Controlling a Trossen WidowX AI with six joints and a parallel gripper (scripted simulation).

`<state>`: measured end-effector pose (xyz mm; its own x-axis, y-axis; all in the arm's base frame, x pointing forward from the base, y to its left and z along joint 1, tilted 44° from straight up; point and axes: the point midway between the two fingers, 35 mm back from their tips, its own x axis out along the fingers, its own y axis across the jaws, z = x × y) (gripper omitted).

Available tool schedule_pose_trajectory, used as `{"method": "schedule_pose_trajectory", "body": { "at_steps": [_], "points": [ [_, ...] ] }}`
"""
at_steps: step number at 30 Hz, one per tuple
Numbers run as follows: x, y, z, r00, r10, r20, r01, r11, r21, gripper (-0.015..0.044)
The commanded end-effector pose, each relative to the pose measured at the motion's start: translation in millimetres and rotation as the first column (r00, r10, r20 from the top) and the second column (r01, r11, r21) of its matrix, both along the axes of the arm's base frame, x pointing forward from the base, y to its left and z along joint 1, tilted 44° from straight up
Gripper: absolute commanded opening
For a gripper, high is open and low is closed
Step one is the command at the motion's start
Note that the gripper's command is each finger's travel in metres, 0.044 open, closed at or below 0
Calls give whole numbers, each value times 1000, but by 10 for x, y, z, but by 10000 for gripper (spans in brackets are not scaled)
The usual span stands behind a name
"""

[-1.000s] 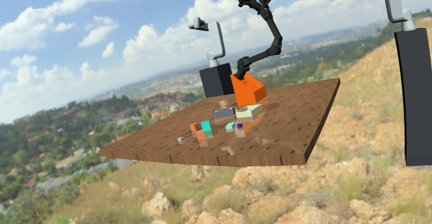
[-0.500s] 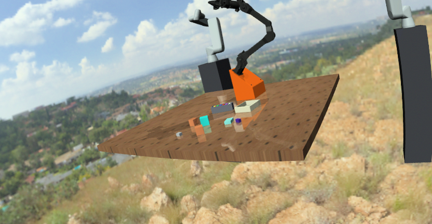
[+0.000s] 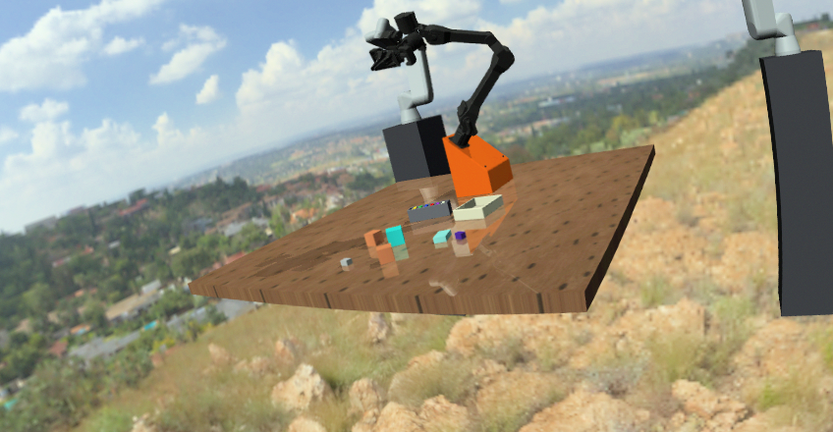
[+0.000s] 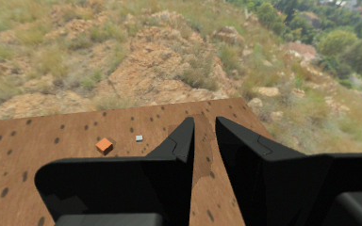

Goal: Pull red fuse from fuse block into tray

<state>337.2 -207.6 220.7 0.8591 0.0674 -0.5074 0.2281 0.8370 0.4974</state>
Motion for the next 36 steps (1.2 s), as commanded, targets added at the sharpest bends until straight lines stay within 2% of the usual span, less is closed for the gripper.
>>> {"method": "schedule_pose_trajectory", "body": {
  "at_steps": [1,10,19,23,36],
  "points": [
    [214,472,-537,978,187,-95,-184,982,42,70],
    [227,1646,-1611,777,573,-261,-550,819,160,70],
    [-479,2654,-2610,385,852,-355,-798,501,335,70],
    [-649,2858,-2719,295,886,-359,-824,426,375,70],
    [-646,2905,-2760,295,886,-359,-824,426,375,70]
  ]
}}
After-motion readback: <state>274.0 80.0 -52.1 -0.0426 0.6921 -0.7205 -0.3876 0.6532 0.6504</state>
